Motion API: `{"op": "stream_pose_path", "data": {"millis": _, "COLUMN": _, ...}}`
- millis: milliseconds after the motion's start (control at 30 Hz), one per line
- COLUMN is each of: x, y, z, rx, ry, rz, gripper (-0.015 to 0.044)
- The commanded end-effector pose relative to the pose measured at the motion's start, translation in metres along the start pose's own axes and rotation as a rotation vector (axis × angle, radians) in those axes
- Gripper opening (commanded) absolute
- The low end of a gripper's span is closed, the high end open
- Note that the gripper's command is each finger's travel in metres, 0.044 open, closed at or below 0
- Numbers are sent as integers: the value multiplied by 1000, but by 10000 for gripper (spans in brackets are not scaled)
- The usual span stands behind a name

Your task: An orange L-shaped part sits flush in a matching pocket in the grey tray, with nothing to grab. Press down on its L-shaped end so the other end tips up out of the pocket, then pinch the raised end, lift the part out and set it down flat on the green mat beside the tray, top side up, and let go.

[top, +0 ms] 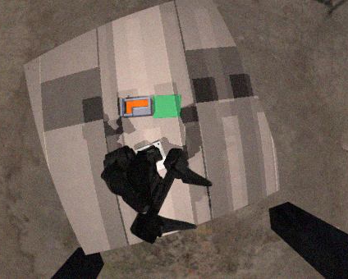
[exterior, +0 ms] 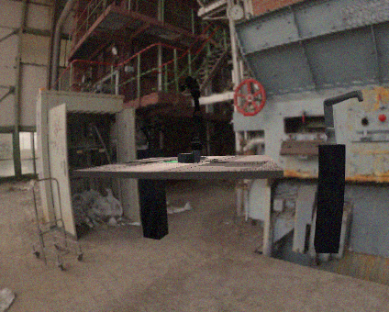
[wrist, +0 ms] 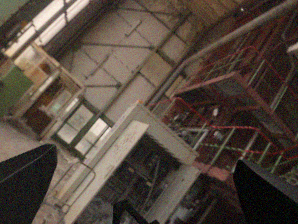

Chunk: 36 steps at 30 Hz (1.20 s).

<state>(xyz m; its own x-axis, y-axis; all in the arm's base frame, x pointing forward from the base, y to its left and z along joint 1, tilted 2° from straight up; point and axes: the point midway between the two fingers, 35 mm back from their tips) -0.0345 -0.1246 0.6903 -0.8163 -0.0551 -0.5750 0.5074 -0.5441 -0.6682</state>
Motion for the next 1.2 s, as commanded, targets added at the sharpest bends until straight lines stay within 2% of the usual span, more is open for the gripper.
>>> {"op": "stream_pose_path", "data": {"millis": 0, "x": -4, "y": 0, "z": -2, "rx": 14, "ry": -5, "rz": -23, "gripper": 374}}
{"op": "stream_pose_path", "data": {"millis": 133, "x": -31, "y": -2, "z": -11, "rx": 81, "ry": -74, "rz": -201, "gripper": 269}}
{"op": "stream_pose_path", "data": {"millis": 233, "x": -70, "y": 1, "z": -24, "rx": 160, "ry": -174, "rz": -456, "gripper": 190}}
{"op": "stream_pose_path", "data": {"millis": 300, "x": -106, "y": 9, "z": -42, "rx": 268, "ry": -253, "rz": -723, "gripper": 180}}
{"op": "stream_pose_path", "data": {"millis": 467, "x": -173, "y": 34, "z": -83, "rx": 466, "ry": -437, "rz": -1123, "gripper": 180}}
{"op": "stream_pose_path", "data": {"millis": 600, "x": -224, "y": 68, "z": -130, "rx": 696, "ry": -596, "rz": -1447, "gripper": 180}}
{"op": "stream_pose_path", "data": {"millis": 767, "x": -268, "y": 122, "z": -200, "rx": 1062, "ry": -770, "rz": -1785, "gripper": 180}}
{"op": "stream_pose_path", "data": {"millis": 900, "x": -285, "y": 169, "z": -258, "rx": 1387, "ry": -904, "rz": -1964, "gripper": 180}}
{"op": "stream_pose_path", "data": {"millis": 1033, "x": -281, "y": 222, "z": -316, "rx": 1776, "ry": -1029, "rz": -2096, "gripper": 180}}
{"op": "stream_pose_path", "data": {"millis": 1167, "x": -265, "y": 271, "z": -374, "rx": 2241, "ry": -1115, "rz": -2092, "gripper": 180}}
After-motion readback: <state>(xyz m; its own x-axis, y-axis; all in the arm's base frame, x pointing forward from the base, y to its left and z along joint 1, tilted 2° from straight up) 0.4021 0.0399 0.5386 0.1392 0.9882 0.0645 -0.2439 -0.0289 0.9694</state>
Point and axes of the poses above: the point midway between the two fingers, 35 mm back from their tips, its own z axis out along the fingers, its own y axis across the jaws, x = y × z, and after that the axes turned 9 degrees about -z, right-handed
